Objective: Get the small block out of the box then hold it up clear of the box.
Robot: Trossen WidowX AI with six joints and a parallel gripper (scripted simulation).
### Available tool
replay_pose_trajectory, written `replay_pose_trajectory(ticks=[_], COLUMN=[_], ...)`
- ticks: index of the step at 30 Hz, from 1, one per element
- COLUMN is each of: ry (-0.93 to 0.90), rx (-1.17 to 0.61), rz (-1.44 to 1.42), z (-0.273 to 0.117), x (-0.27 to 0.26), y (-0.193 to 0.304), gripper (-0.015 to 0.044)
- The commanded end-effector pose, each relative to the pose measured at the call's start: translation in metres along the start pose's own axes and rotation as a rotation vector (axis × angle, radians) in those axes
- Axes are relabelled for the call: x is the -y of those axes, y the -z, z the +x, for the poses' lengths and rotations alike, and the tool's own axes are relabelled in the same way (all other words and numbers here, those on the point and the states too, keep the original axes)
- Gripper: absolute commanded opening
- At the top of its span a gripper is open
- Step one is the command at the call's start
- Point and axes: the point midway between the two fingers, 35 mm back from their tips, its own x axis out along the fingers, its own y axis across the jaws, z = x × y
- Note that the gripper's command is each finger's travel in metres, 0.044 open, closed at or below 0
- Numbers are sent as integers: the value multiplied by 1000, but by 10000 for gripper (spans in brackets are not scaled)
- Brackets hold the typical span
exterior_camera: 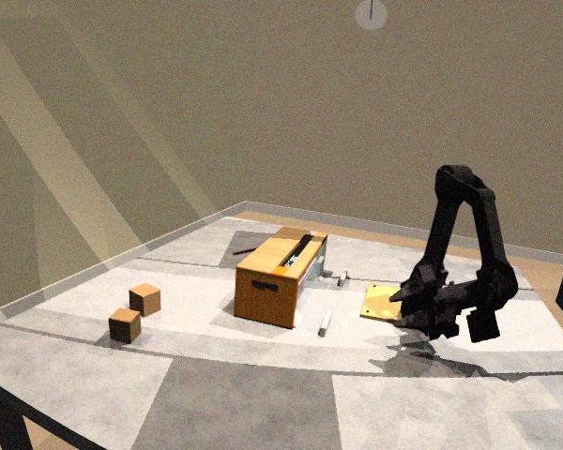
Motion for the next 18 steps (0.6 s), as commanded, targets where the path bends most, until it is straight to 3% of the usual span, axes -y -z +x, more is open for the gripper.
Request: replay_pose_trajectory(ticks=[1,18], ry=[-185,-700], rx=[-188,-809], rz=[238,1309], z=[14,77], x=[-1,40], y=[3,7], gripper=[400,400])
